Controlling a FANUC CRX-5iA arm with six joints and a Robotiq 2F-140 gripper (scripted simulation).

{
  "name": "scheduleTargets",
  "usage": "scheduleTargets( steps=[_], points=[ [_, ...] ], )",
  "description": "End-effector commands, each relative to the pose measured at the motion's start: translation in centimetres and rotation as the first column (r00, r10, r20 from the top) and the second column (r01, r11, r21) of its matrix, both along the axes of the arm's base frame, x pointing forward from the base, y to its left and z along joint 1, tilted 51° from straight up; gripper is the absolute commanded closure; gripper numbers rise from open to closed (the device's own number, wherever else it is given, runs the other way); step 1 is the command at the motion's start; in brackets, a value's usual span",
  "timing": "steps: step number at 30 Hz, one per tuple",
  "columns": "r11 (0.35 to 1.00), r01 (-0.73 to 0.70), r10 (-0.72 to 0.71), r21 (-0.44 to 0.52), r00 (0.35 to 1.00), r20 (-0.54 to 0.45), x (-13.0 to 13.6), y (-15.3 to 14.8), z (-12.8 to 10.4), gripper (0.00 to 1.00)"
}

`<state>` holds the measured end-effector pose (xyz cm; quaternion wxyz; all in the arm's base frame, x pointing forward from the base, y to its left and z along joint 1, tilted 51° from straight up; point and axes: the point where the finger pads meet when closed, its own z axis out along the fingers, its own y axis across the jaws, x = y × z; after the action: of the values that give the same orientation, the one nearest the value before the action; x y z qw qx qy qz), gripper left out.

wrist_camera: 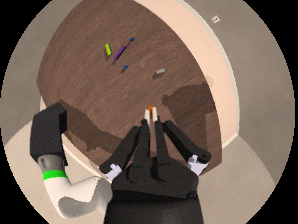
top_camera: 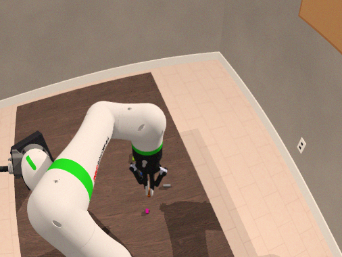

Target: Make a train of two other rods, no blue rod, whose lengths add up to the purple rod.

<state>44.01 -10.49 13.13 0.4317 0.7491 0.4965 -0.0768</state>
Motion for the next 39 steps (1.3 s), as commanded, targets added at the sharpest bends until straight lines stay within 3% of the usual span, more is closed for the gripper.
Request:
scheduleTargets(
  steps=[1,21,39],
  points=[
    [0.996,-0.085,0.082,-0.029,0.992,-0.101,-1.2,-0.2,-0.3,0.97],
    [0.995,-0.093,0.089,-0.032,0.99,-0.11,-1.2,-0.6,-0.6,0.97],
    [0.995,-0.093,0.089,-0.032,0.99,-0.11,0.7,-5.1,-4.4,0.97]
  ],
)
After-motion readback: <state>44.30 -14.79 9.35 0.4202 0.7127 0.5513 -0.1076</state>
